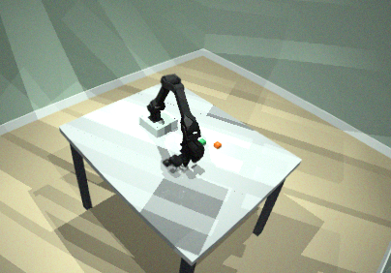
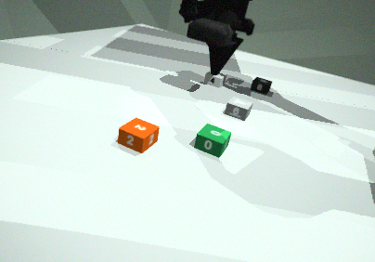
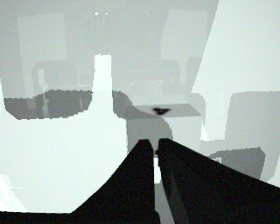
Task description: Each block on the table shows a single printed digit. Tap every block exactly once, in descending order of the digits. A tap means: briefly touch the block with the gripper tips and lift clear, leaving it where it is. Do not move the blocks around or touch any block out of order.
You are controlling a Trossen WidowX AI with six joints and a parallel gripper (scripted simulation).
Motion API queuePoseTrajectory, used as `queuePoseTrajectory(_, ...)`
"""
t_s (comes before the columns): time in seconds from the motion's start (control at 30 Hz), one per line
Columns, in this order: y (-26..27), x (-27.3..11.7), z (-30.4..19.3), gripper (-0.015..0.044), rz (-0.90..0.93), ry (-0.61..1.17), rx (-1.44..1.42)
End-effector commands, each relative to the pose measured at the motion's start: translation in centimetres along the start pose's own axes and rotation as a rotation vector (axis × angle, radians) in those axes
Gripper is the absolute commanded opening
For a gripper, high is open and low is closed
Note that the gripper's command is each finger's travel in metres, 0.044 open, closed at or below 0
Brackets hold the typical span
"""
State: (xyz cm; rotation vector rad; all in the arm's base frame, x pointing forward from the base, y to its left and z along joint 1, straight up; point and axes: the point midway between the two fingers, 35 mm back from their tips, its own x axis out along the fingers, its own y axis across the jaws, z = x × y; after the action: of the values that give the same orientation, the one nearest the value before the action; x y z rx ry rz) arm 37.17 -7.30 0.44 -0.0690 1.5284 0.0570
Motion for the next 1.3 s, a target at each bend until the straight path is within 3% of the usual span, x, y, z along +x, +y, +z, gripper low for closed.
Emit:
queuePoseTrajectory(0.0,0.0,-0.3,0.0,0.002,0.0,0.001,-0.001)
queuePoseTrajectory(0.1,0.0,-2.7,-0.1,0.002,0.001,0.008,-0.005)
queuePoseTrajectory(0.27,0.0,-2.9,-0.1,0.002,0.001,0.008,-0.005)
queuePoseTrajectory(0.47,0.0,-10.5,0.0,0.002,0.001,0.007,-0.005)
queuePoseTrajectory(0.67,0.3,-10.8,0.1,0.002,0.001,0.007,-0.005)
queuePoseTrajectory(0.93,12.9,-10.9,1.9,0.002,0.014,0.005,-0.005)
queuePoseTrajectory(1.17,24.6,-11.1,-0.3,0.002,0.026,0.008,-0.004)
queuePoseTrajectory(1.27,25.6,-11.2,-0.7,0.002,0.027,0.008,-0.004)
